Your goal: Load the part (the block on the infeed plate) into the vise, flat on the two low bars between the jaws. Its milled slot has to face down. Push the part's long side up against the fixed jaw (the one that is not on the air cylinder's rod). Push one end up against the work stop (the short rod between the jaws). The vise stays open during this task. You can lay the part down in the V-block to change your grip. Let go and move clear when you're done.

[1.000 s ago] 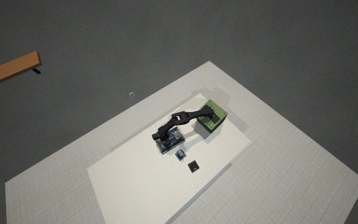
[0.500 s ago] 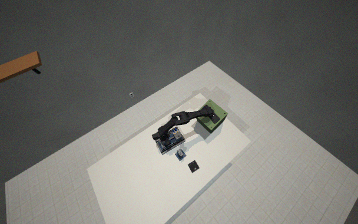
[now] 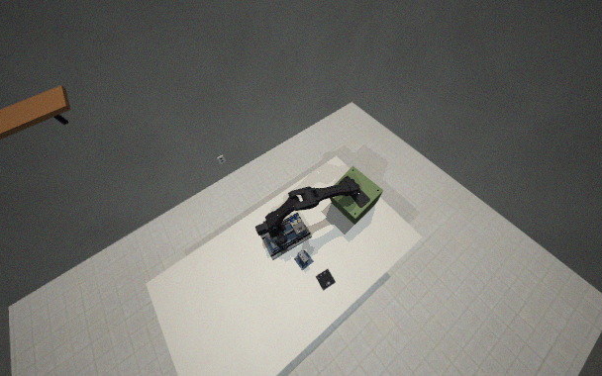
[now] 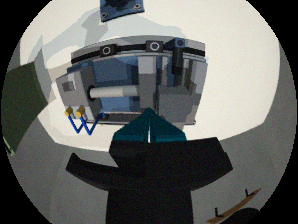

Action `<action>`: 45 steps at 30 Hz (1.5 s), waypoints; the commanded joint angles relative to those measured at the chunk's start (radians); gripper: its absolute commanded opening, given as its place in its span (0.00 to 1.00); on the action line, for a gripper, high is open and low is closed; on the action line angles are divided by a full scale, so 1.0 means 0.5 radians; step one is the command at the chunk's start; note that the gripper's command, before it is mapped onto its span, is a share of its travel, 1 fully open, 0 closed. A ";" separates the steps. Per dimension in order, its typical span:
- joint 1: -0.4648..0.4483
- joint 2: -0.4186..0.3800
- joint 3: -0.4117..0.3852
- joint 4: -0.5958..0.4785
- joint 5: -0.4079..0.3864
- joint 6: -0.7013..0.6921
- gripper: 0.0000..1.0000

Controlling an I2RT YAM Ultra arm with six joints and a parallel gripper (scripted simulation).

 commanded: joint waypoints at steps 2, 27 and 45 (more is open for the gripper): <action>0.010 -0.014 0.064 0.016 -0.023 0.010 0.00; 0.013 -0.004 0.084 -0.028 -0.022 0.011 0.00; 0.009 0.027 0.144 -0.059 -0.022 0.013 0.00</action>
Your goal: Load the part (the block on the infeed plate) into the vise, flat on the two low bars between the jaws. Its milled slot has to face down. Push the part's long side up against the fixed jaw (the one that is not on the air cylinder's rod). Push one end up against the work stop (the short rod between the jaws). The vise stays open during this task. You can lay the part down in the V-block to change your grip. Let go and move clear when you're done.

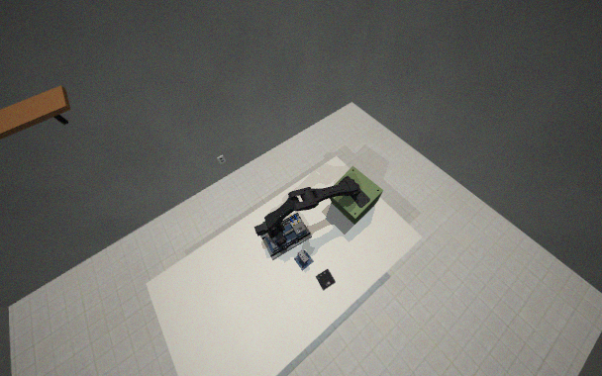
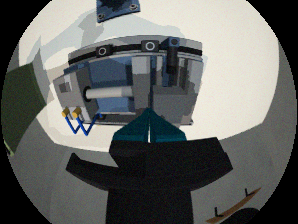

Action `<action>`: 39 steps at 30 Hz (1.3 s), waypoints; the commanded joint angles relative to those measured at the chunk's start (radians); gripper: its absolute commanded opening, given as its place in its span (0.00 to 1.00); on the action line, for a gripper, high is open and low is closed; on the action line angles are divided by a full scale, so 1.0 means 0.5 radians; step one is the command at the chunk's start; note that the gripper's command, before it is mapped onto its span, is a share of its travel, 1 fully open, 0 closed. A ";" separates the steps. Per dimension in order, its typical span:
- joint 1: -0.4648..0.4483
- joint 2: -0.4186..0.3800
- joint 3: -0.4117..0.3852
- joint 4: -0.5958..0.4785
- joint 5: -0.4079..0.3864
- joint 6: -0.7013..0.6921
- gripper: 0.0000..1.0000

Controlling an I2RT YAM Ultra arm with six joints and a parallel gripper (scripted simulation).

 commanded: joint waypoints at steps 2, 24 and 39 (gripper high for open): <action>0.007 -0.017 0.077 -0.049 -0.022 0.011 0.00; 0.013 0.027 0.179 -0.106 -0.021 0.013 0.00; 0.015 0.050 0.217 -0.092 -0.021 0.014 0.00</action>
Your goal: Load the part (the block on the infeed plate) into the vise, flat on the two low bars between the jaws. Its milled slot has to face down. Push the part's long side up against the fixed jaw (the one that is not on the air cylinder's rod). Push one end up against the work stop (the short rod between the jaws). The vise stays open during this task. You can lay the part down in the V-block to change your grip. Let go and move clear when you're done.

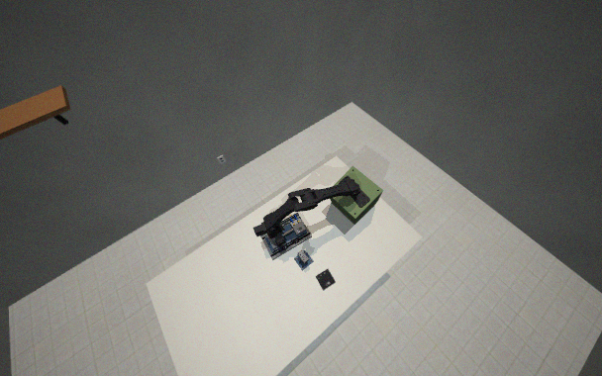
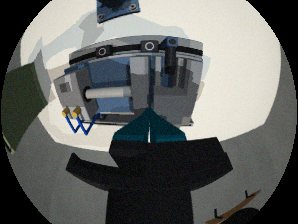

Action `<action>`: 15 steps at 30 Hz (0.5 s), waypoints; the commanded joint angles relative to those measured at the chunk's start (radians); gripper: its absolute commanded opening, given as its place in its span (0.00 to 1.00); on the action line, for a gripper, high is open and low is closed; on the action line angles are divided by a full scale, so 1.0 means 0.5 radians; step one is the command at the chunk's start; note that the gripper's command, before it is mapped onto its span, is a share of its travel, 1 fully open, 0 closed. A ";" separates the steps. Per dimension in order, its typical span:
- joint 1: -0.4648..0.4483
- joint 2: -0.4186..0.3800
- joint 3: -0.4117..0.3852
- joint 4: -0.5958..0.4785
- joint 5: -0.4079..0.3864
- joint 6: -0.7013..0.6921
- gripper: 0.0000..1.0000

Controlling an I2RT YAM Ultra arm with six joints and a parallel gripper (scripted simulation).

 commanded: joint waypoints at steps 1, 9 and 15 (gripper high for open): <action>0.012 -0.024 0.079 0.029 -0.024 0.010 0.00; 0.013 -0.021 0.085 0.033 -0.024 0.010 0.00; 0.013 -0.018 0.086 0.031 -0.024 0.011 0.00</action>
